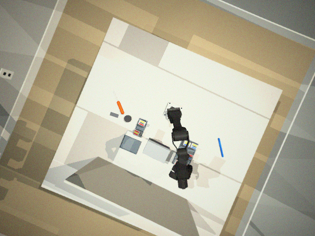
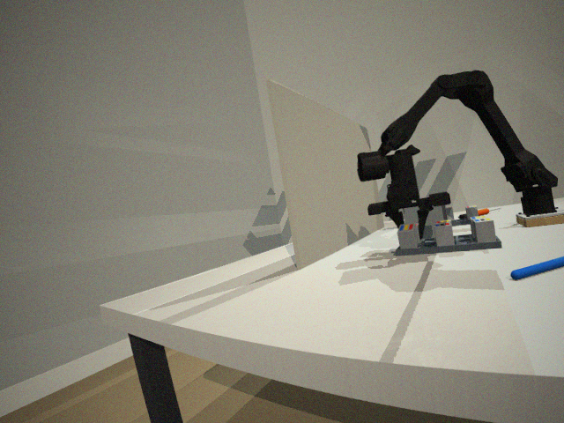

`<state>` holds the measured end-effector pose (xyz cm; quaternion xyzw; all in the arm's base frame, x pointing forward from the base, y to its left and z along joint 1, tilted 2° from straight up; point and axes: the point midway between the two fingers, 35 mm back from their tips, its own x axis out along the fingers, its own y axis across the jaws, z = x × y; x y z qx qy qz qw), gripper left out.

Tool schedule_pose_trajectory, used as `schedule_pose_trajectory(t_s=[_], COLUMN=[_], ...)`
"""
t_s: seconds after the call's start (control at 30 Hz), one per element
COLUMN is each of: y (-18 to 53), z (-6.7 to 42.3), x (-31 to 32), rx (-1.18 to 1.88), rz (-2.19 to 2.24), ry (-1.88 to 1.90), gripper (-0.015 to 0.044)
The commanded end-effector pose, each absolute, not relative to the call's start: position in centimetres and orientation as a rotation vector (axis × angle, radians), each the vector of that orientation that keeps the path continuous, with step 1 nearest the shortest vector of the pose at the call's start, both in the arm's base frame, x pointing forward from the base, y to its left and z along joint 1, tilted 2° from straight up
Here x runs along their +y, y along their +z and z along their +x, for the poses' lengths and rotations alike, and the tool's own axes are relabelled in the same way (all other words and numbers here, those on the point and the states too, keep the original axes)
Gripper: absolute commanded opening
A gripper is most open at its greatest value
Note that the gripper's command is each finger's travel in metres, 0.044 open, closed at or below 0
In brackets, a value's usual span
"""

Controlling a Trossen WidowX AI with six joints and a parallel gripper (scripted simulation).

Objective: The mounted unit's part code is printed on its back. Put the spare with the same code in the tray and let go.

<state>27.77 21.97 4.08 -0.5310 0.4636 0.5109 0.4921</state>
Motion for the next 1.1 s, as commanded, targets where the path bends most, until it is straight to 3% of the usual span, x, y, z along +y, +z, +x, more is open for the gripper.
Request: schedule_pose_trajectory(t_s=[0.0,0.2,0.5,1.07], y=[4.1,4.1,4.5,12.0], z=[27.8,27.8,27.8,27.4], x=[22.0,22.0,22.0,21.8], rx=[1.125,1.125,1.125,1.125], rz=[-1.288,-1.288,-1.289,-1.296], ry=[1.240,1.240,1.240,1.241], gripper=[0.0129,0.0000,0.0000,0.0000])
